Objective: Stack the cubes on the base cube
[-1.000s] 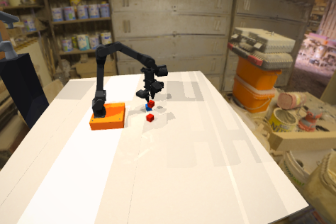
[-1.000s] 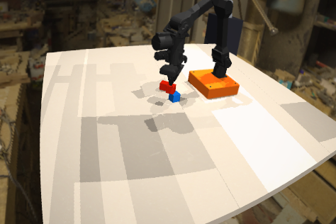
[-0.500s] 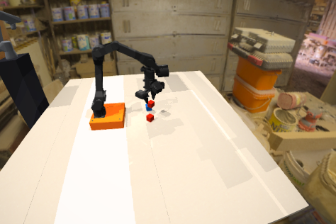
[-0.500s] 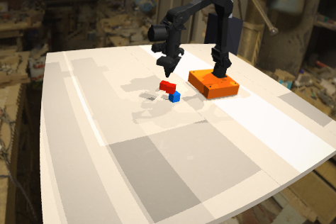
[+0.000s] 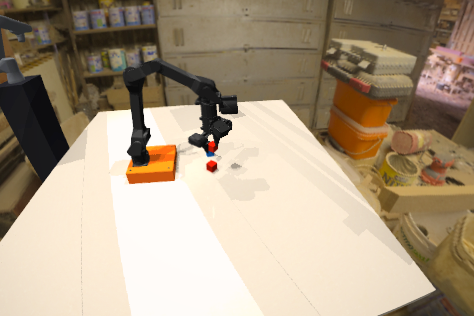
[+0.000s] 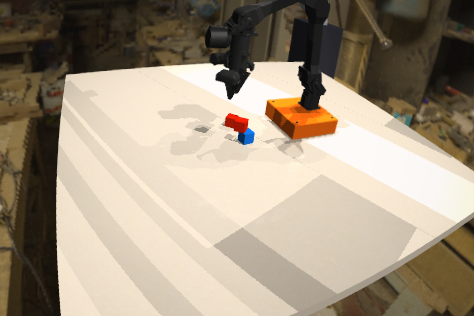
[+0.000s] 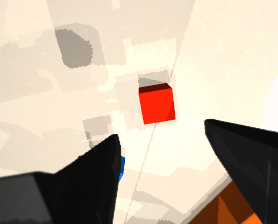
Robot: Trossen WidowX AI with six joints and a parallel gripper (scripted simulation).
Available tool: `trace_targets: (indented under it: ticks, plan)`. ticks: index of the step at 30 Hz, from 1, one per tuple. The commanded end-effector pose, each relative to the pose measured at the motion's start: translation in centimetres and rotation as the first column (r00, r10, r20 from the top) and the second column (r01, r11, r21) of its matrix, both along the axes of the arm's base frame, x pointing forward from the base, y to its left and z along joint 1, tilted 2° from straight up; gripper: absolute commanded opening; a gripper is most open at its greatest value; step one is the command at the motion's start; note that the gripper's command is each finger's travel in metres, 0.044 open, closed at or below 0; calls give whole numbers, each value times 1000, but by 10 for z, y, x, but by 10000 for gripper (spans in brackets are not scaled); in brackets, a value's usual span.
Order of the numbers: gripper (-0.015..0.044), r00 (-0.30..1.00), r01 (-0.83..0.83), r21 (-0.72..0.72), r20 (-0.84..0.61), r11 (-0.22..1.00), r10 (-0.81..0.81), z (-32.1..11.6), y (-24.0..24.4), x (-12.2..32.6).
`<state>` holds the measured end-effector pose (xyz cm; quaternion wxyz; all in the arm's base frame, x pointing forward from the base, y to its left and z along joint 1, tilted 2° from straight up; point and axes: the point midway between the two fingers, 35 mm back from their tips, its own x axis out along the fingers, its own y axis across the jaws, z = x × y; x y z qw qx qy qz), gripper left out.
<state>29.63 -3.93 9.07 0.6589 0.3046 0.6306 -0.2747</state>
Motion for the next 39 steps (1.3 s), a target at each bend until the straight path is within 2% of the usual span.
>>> trace_targets:
  ticks: [1, 35, 39]
  plan:
    - [265, 1000, -3, 5, -16, 1000, 3, -33, 1, -3]
    - [265, 1000, -3, 5, -16, 1000, 3, -86, 2, -2]
    - [160, 1000, -3, 5, -16, 1000, 3, -86, 2, -2]
